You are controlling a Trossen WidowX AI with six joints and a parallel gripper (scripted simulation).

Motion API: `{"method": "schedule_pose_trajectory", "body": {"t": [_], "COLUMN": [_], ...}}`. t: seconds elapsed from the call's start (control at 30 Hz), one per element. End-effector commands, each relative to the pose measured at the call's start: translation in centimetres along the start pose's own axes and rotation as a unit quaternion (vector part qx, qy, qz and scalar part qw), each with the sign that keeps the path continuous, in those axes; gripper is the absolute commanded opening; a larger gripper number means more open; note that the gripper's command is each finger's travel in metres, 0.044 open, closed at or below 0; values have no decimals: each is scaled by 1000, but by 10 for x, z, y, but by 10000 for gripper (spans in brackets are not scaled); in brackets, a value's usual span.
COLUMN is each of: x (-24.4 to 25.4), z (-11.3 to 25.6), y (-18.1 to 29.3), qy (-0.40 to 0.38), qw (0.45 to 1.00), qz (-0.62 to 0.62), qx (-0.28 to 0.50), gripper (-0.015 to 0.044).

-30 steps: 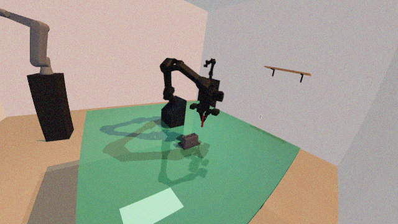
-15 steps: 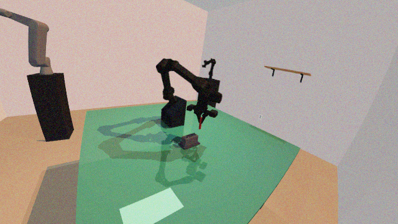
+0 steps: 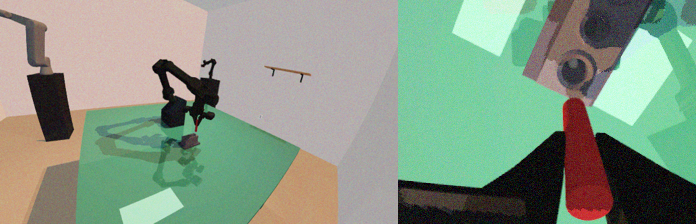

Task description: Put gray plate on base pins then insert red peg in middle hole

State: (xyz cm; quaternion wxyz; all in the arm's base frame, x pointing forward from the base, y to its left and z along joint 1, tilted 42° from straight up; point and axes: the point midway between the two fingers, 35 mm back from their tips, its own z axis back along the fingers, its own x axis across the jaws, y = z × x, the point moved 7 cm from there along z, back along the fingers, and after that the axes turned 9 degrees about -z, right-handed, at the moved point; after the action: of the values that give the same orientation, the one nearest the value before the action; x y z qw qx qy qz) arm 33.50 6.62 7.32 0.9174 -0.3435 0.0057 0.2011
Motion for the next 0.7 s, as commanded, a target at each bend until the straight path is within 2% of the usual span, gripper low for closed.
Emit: {"method": "schedule_pose_trajectory", "body": {"t": [0.0,0.37,0.67], "x": [0,-3,-4], "z": [1,1,0], "y": [-13,-46,-45], "qy": [-1,2,3], "qw": [1000,1000,1000], "qz": [-1,-5,-5], "qx": [-4,-12,-12], "gripper": [0,0,0]}}
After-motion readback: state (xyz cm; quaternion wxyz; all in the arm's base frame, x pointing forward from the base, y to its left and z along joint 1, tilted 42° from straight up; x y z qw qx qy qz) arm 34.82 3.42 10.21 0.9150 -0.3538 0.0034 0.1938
